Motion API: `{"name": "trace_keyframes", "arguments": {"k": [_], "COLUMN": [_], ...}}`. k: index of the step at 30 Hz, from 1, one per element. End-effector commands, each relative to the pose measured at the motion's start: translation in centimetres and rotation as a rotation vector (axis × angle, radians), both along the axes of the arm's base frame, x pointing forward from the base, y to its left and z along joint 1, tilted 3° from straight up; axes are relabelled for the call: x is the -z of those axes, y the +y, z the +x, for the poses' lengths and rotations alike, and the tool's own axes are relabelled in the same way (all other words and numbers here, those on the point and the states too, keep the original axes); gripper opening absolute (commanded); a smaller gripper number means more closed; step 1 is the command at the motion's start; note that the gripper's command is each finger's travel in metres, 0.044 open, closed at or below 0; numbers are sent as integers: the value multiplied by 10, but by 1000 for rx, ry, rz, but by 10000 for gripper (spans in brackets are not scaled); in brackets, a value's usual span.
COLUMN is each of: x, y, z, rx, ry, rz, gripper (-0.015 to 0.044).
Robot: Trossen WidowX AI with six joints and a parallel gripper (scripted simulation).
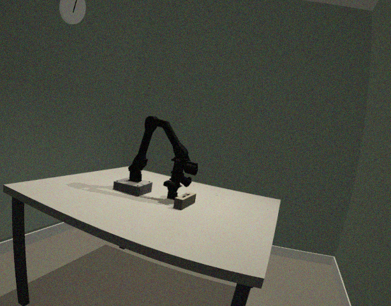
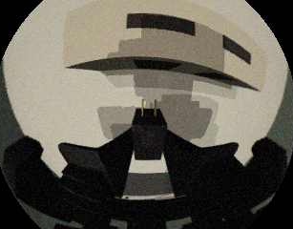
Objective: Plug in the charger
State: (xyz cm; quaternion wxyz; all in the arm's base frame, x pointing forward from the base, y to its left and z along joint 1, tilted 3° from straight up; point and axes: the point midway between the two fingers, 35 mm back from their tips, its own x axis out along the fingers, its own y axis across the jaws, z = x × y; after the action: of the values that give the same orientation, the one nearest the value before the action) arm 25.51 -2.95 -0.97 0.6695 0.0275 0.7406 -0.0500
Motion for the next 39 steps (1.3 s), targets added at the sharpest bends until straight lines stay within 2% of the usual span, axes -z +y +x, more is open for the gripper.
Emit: {"name": "trace_keyframes", "arguments": {"k": [1,39], "x": [-1,0], "y": [-2,-7], "z": [8,22], "rx": [11,25], "ry": [-6,-8], "rz": [-5,-5], "gripper": [0,0]}}
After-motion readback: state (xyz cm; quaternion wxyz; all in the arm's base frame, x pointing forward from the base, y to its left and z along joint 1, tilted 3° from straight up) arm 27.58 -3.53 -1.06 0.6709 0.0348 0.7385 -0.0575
